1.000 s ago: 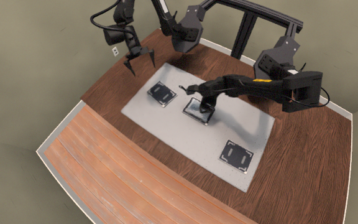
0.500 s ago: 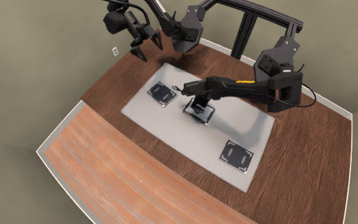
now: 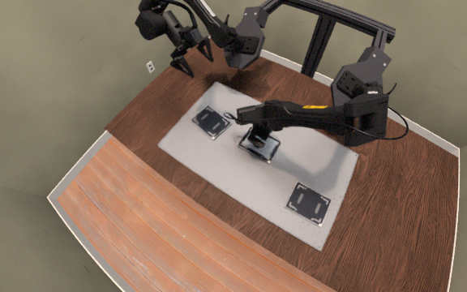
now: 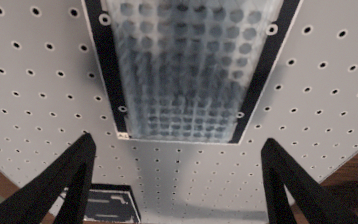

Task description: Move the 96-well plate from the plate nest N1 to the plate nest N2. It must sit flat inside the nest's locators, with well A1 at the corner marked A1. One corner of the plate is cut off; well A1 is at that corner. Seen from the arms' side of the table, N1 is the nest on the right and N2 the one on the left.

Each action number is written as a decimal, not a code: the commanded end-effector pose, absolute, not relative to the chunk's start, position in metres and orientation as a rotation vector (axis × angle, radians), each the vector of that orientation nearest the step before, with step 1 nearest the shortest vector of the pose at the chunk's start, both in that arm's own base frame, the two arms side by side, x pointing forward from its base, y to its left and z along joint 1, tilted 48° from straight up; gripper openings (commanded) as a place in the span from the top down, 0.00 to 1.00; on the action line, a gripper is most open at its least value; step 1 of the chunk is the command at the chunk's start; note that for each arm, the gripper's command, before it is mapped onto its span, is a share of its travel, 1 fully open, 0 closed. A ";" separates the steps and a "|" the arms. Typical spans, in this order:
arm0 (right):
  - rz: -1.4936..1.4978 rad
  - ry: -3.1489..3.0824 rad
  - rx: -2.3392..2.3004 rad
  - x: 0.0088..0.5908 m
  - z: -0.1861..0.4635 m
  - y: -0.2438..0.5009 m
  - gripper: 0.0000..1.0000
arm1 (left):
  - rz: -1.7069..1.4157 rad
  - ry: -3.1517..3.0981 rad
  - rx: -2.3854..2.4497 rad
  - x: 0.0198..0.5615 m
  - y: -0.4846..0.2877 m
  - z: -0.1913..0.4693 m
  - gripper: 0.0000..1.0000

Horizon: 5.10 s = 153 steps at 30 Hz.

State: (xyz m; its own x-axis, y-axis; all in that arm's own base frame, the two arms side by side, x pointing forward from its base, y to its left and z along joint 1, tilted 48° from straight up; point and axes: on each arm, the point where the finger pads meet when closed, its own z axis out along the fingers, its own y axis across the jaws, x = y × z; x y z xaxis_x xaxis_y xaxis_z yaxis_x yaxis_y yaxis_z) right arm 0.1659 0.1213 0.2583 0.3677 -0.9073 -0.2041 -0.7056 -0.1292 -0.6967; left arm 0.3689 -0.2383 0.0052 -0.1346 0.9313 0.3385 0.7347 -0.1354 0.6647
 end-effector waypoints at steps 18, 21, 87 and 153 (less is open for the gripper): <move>-0.351 1.397 -1.889 0.162 0.264 0.118 0.00 | 1.121 1.854 1.915 0.379 -0.241 -0.018 0.00; -0.351 1.397 -1.889 0.162 0.264 0.118 0.00 | 1.122 1.859 1.912 0.383 -0.238 -0.021 0.00; -0.415 1.351 -1.611 0.233 0.295 0.177 0.00 | 1.107 1.780 1.999 0.387 -0.198 0.030 0.21; -0.223 1.364 -1.143 0.245 0.042 0.374 0.00 | 1.136 1.831 1.868 0.451 0.015 0.185 0.21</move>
State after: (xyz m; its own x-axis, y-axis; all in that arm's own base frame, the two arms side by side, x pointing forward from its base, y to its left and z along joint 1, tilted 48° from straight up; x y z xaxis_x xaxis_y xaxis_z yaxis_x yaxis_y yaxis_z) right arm 0.2510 0.3723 0.0456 0.2629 -0.7081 -0.6553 -0.4635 0.5030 -0.7295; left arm 0.4389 0.0269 0.1746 -0.1437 0.9265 0.3477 0.7428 -0.1311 0.6565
